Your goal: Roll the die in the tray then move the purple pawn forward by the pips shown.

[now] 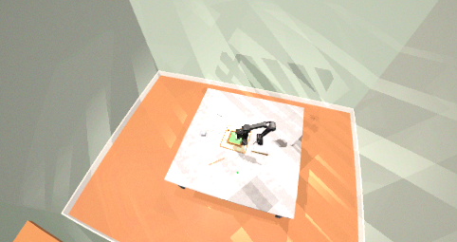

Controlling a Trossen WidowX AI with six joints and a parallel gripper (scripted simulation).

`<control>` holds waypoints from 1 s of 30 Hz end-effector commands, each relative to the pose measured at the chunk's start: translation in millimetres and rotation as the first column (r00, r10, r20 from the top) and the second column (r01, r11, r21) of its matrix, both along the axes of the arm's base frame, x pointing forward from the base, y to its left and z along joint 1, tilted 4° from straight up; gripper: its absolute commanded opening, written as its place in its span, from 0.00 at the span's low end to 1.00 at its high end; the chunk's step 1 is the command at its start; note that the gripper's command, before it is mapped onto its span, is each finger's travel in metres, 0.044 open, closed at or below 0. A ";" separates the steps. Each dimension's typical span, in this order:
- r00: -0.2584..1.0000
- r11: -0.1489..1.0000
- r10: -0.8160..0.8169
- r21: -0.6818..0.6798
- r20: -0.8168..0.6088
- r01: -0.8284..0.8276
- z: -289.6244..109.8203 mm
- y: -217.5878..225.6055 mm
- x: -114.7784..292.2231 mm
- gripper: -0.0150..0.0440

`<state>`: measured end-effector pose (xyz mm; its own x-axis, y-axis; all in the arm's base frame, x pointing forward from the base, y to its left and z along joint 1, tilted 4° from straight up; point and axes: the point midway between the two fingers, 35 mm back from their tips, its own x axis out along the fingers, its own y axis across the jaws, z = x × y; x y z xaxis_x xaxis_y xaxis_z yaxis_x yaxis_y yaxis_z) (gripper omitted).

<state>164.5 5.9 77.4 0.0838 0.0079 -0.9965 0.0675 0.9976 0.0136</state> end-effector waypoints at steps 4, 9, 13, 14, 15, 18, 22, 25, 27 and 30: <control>1.000 1.000 0.005 0.002 0.000 -0.005 -16.9 -8.8 -3.9 0.25; 1.000 1.000 0.005 0.002 0.000 -0.005 -30.0 -8.7 -2.0 0.25; 1.000 1.000 0.005 0.002 0.000 -0.005 -48.1 -8.5 -1.1 0.25; 1.000 1.000 0.005 0.002 0.000 -0.005 -50.5 -8.5 -1.2 0.25; 1.000 1.000 0.005 0.002 0.000 -0.005 -51.3 -8.5 -1.2 0.25; 1.000 1.000 0.005 0.002 0.000 -0.005 -52.1 -8.4 -1.1 0.25; 1.000 1.000 0.005 0.002 0.000 -0.005 -56.4 -8.4 -0.6 0.25; 1.000 1.000 0.005 0.002 0.000 -0.005 -61.2 -8.4 -0.2 0.25; 1.000 1.000 0.005 0.002 0.000 -0.005 -64.5 -8.3 0.0 0.25; 1.000 1.000 0.005 0.002 0.000 -0.005 -68.1 -8.3 0.2 0.25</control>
<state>164.8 -3.0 12.9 0.0845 0.0071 -0.9964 0.0663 0.9977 0.0127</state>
